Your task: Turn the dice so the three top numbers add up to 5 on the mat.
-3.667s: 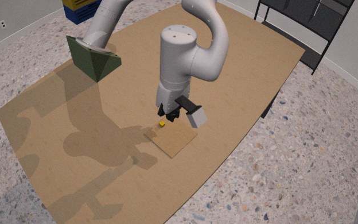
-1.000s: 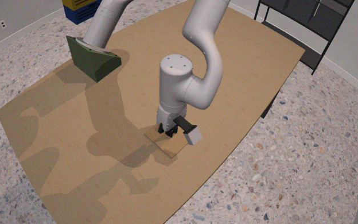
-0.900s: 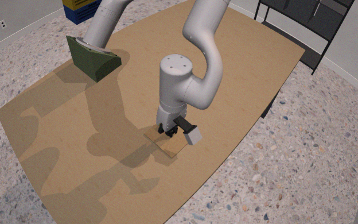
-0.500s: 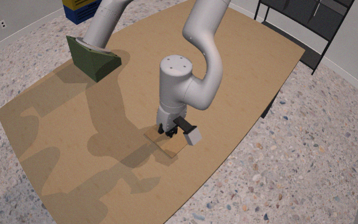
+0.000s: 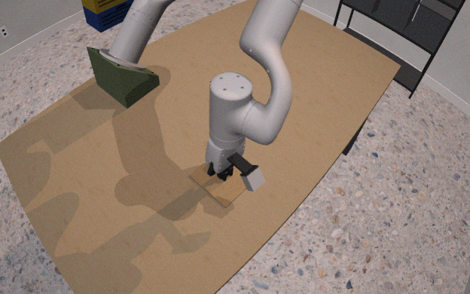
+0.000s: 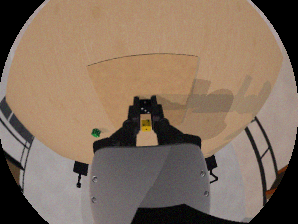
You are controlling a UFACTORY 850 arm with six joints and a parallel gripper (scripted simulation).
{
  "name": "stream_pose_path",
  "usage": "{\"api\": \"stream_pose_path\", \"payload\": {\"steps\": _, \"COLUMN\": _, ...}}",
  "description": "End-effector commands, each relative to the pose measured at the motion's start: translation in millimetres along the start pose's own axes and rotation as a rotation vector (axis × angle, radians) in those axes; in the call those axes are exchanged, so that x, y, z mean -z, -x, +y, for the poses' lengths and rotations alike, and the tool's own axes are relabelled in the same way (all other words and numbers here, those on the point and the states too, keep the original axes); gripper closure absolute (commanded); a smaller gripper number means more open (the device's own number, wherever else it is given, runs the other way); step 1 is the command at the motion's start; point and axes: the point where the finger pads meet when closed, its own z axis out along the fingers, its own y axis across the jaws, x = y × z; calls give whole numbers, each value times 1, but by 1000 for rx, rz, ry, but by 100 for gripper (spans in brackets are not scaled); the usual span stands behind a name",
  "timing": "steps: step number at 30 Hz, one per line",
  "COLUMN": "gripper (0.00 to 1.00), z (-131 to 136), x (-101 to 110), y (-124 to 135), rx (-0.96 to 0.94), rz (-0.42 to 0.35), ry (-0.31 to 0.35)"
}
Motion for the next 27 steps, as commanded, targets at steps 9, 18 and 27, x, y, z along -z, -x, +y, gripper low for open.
{"api": "stream_pose_path", "payload": {"steps": 9, "gripper": 89, "z": 0, "x": 1, "y": -1, "rx": 0, "rz": 2, "ry": 0}}
{"api": "stream_pose_path", "payload": {"steps": 18, "gripper": 89, "z": 0, "x": 1, "y": -1, "rx": 0, "rz": 2, "ry": 0}}
{"api": "stream_pose_path", "payload": {"steps": 27, "gripper": 85, "z": 0, "x": 1, "y": -1, "rx": 0, "rz": 2, "ry": 0}}
